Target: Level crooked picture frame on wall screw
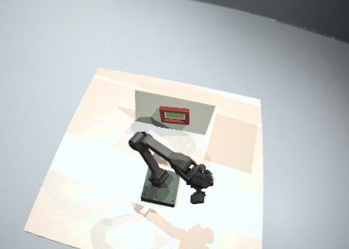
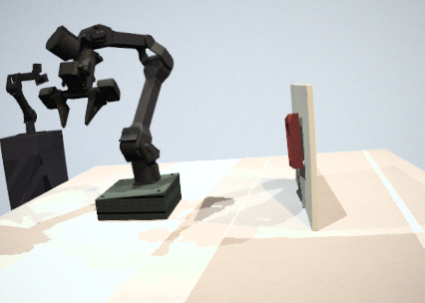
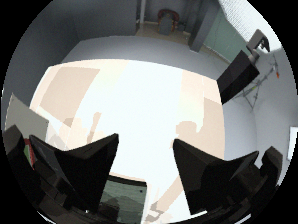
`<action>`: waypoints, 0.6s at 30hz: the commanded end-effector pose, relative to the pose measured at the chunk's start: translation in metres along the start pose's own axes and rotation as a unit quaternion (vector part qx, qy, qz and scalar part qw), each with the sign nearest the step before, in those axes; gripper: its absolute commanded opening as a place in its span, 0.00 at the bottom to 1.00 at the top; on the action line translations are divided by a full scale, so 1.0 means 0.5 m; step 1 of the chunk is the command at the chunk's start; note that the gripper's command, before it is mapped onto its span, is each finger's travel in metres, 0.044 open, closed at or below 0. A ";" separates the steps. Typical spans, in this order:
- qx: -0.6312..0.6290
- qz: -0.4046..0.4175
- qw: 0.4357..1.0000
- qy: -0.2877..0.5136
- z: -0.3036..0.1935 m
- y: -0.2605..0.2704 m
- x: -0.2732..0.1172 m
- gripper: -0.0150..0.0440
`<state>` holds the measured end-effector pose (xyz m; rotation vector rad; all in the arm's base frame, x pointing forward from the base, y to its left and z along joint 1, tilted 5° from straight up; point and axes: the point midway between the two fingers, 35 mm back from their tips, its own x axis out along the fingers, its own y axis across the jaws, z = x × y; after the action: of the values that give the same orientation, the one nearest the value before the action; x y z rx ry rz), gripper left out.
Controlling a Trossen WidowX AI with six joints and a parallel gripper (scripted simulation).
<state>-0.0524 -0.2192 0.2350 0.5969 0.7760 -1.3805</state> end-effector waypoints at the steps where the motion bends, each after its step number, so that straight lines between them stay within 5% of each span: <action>1: 0.006 0.033 0.999 -0.039 0.027 0.066 0.017 0.69; 18: 0.087 0.331 0.932 -0.121 0.026 0.439 -0.026 0.69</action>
<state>0.1416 -0.2130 0.2354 0.6759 0.2791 -0.9628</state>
